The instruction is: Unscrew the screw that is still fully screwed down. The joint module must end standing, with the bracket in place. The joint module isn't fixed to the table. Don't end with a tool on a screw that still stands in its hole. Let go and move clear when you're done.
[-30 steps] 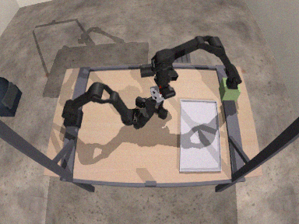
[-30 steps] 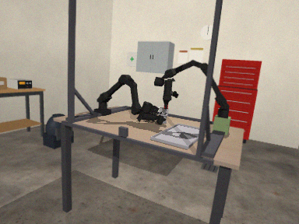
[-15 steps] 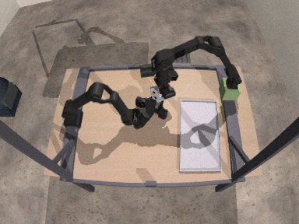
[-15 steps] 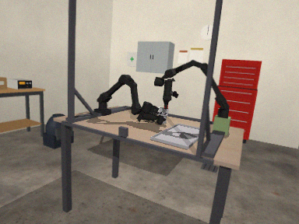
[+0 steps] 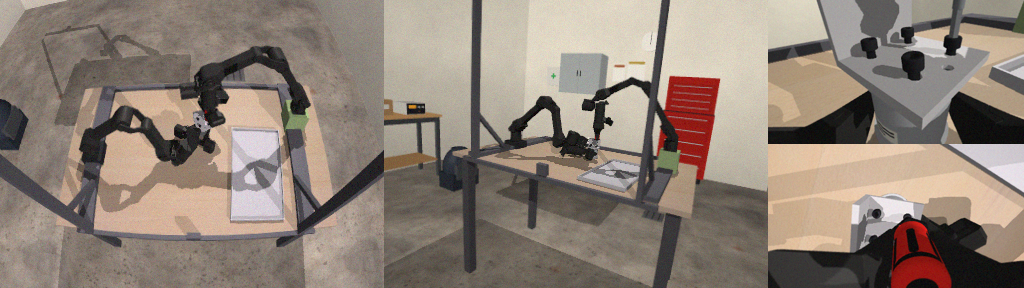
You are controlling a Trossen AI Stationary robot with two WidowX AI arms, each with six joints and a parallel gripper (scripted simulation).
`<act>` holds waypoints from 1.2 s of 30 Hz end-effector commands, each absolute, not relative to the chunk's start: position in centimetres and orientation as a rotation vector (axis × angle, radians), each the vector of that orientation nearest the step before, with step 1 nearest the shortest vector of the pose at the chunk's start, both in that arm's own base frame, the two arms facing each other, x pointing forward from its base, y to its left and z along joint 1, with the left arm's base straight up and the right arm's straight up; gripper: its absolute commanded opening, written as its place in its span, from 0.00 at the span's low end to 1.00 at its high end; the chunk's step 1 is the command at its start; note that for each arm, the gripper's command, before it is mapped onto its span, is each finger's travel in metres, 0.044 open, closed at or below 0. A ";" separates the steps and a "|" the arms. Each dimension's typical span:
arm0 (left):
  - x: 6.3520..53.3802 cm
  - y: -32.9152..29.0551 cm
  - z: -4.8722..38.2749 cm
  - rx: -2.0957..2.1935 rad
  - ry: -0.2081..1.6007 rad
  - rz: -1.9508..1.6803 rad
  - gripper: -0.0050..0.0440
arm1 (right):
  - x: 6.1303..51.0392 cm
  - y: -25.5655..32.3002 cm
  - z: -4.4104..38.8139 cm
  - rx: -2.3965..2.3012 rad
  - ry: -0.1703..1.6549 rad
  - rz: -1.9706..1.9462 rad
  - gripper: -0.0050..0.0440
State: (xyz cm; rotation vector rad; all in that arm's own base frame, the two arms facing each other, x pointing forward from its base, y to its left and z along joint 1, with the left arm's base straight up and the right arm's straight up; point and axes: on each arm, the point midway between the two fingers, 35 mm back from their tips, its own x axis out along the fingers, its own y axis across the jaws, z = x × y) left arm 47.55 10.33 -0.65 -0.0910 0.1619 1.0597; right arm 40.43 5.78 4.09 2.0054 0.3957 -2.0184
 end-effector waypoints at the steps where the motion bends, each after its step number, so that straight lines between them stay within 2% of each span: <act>1: 48.0 10.5 0.4 -0.107 0.137 1.061 0.60 | 41.0 5.9 5.6 2.049 0.389 -1.971 0.37; 36: 48.0 10.5 0.4 -0.107 0.137 1.061 0.60 | 41.1 6.0 5.3 2.048 0.387 -1.970 0.37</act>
